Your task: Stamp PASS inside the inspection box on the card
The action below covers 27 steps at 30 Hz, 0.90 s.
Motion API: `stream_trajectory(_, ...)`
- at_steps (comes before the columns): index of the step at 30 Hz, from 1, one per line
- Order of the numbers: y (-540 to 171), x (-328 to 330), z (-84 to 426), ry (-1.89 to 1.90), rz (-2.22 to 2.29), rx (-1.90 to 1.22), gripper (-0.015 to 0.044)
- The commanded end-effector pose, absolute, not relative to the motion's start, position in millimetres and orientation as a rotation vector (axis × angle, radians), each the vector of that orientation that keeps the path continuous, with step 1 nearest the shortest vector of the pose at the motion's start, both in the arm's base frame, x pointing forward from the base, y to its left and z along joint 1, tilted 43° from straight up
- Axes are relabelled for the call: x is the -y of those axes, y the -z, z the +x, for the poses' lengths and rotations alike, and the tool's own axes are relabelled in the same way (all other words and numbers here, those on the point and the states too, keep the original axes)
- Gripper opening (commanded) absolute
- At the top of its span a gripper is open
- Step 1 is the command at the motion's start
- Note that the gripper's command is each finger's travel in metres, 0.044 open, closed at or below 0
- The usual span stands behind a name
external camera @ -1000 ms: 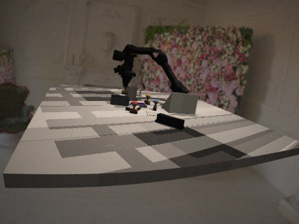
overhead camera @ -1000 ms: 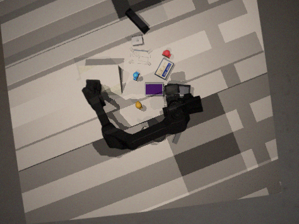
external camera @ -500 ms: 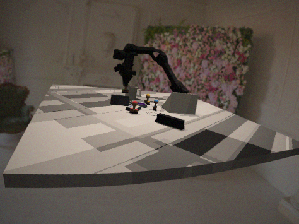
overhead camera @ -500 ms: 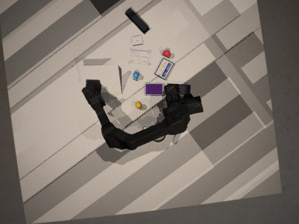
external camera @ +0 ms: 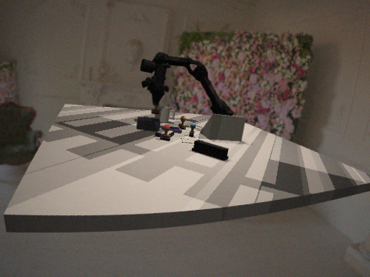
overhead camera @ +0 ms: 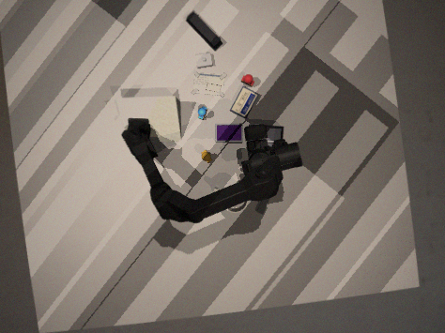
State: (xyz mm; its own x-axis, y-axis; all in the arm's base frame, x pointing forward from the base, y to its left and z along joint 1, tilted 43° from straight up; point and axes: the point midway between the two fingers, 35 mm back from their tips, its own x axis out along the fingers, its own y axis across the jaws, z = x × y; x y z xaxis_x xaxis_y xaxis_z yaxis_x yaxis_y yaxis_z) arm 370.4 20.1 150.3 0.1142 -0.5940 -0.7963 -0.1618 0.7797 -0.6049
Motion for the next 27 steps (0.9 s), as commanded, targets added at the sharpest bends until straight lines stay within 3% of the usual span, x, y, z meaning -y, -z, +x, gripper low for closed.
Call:
stream_trajectory(1, -143.4, -30.4, 361.0, 0.344, -0.649, -1.452, 0.0000)
stream_trajectory(20, -98.5, -72.3, 292.5, 0.340, -0.647, -1.457, 0.0000)
stream_trajectory(27, -95.7, -72.1, 290.1, 0.340, -0.647, -1.457, 0.0000)
